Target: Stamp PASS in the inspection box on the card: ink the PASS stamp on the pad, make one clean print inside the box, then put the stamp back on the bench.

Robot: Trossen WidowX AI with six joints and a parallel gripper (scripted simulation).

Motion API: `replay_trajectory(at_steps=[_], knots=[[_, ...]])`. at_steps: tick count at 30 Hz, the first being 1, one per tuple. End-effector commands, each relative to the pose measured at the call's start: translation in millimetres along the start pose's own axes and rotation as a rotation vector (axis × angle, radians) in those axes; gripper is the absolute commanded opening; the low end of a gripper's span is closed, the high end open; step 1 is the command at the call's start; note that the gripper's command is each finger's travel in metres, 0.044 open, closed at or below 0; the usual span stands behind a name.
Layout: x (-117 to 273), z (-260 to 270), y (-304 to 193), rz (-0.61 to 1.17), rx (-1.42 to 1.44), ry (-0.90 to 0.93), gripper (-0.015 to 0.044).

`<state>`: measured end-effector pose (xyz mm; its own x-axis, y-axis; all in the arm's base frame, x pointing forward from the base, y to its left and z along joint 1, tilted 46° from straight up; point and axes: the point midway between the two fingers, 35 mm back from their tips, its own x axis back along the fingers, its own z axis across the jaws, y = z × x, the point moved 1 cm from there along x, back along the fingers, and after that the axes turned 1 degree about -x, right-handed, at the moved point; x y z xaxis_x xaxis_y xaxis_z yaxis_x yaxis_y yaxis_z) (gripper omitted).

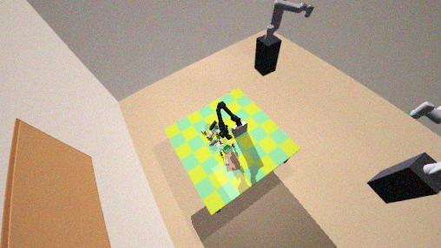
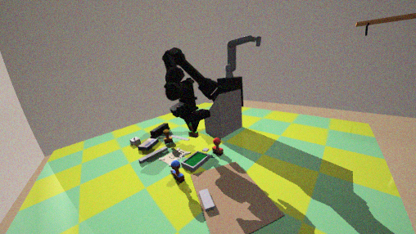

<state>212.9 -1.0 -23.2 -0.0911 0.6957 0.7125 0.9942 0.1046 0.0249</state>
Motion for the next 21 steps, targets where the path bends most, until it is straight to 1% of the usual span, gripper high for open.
replay_trajectory(at_steps=[1,21], knots=[[2.5,0.7,0.1,0.0,-0.003,0.005,0.0],[12.2,0.5,-0.5,0.0,-0.003,0.005,0.0]])
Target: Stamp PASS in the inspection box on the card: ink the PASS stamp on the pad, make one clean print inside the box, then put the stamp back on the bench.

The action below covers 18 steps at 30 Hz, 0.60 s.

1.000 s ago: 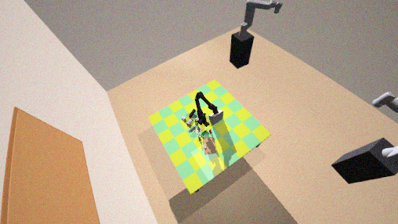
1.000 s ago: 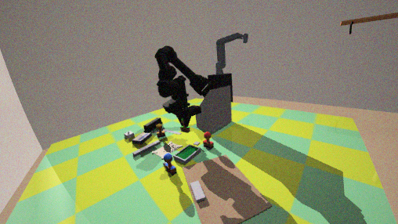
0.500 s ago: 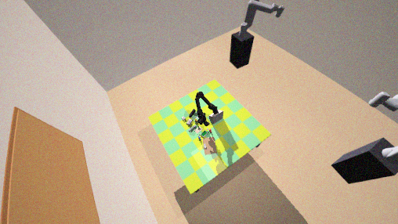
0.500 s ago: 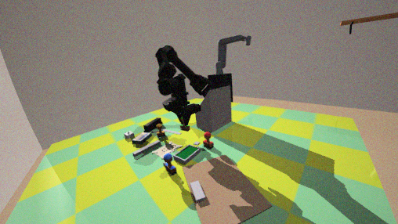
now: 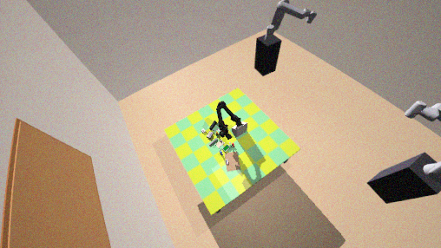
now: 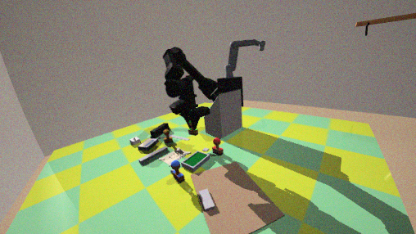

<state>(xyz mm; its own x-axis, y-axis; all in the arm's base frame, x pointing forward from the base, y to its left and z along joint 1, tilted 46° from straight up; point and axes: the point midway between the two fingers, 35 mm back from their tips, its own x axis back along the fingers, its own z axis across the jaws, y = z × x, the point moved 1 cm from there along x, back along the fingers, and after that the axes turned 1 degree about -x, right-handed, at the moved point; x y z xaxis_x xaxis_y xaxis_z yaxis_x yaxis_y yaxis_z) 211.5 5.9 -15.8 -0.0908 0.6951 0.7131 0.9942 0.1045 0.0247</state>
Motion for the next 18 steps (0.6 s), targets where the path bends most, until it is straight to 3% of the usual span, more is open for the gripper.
replay_trajectory(at_steps=[1,18], knots=[[2.5,0.6,0.0,0.0,-0.003,0.004,0.0],[10.9,0.2,-0.9,0.001,-0.003,0.004,0.0]])
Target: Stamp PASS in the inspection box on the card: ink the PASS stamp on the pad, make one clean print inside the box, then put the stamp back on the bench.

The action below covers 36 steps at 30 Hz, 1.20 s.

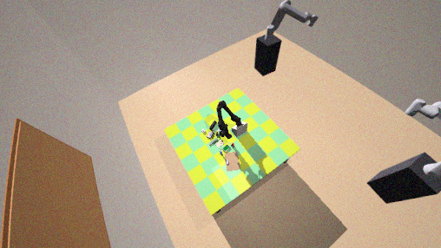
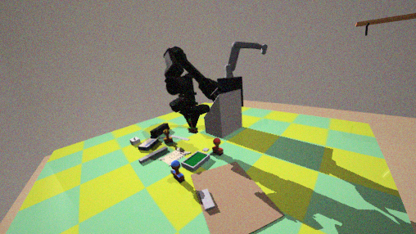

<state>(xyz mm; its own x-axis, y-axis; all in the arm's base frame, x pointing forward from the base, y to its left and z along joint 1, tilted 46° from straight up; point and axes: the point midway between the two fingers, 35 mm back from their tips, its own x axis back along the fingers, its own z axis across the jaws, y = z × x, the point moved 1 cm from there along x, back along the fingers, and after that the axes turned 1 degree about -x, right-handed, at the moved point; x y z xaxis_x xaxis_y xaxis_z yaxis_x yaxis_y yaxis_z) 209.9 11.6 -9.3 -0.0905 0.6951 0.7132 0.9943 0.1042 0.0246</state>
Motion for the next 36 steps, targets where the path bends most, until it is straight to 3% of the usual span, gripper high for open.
replay_trajectory(at_steps=[1,12,36], knots=[[3,1,0,0.0,-0.003,0.004,0.0],[8,4,4,0.0,-0.003,0.004,0.0],[12,88,72,-0.004,-0.007,0.01,0.0]])
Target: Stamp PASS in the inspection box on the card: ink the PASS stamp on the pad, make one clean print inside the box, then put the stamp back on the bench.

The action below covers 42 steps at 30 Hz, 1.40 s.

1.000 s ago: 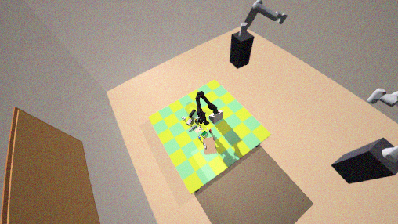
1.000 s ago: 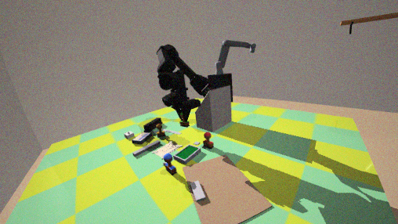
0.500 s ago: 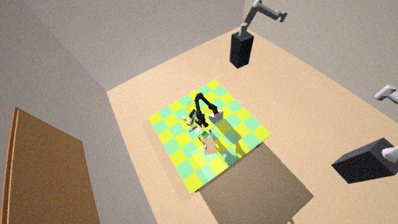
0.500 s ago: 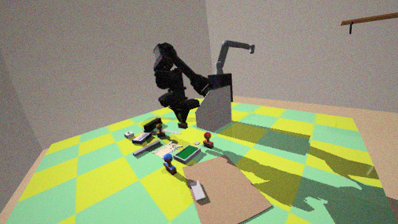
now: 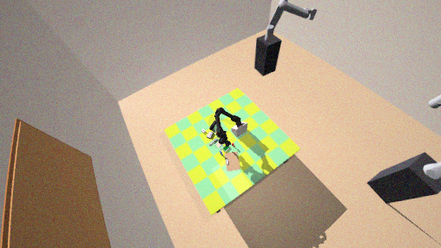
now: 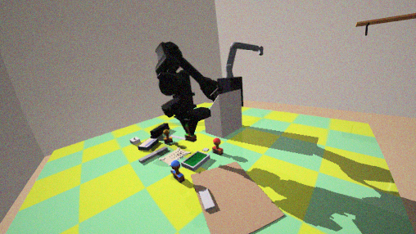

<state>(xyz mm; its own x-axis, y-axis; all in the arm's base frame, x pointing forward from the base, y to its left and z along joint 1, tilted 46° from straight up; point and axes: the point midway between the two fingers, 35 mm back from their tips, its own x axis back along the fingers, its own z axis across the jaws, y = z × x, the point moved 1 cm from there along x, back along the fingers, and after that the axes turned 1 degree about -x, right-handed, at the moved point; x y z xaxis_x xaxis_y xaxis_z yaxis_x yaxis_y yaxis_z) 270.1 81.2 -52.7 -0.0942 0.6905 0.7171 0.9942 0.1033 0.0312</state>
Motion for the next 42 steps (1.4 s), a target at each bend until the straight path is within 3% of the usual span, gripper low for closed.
replay_trajectory(at_steps=[1,42], knots=[[0,15,8,0.0,-0.002,0.004,0.0],[-24,34,17,-0.001,-0.003,0.005,0.0]])
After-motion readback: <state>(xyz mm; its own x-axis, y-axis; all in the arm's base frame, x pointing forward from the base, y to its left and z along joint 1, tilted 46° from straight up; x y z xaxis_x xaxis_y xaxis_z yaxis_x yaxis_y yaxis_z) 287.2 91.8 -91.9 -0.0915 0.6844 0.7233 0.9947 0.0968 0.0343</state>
